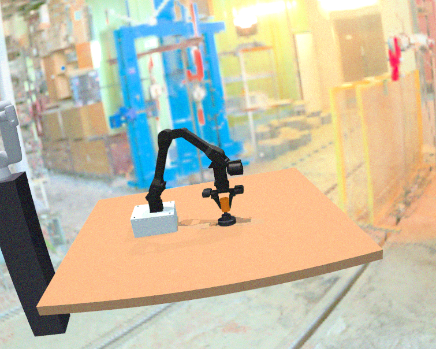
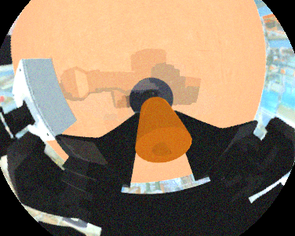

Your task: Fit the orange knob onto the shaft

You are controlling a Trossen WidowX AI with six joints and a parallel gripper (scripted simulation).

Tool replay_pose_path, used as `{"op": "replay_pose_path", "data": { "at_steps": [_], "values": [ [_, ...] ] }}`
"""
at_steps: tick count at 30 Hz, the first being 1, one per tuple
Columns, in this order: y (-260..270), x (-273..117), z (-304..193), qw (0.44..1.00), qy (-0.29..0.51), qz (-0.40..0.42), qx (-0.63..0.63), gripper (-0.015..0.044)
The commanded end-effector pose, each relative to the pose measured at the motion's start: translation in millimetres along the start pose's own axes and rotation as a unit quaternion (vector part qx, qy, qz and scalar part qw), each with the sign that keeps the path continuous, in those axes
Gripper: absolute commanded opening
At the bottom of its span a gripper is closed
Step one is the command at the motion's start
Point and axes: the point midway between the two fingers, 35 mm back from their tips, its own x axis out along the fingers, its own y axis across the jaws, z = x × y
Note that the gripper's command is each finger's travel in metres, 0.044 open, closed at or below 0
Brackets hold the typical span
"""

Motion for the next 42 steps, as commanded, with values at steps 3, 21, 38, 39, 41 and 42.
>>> {"op": "replay_pose_path", "data": {
  "at_steps": [3,21,38,39,41,42],
  "values": [
    [2.0,1.5,0.4,1.000,-0.001,0.000,-0.005,0.0000],
    [1.2,3.0,0.6,1.000,-0.001,0.000,-0.005,0.0000],
    [-1.5,-1.8,0.1,0.994,-0.001,0.000,-0.110,0.0000],
    [-1.2,-1.4,0.1,0.994,-0.001,0.000,-0.110,0.0000],
    [-0.7,-0.6,0.2,0.994,-0.001,0.000,-0.110,0.0000],
    [-0.4,-0.2,0.2,0.994,-0.001,0.000,-0.110,0.0000]
  ]
}}
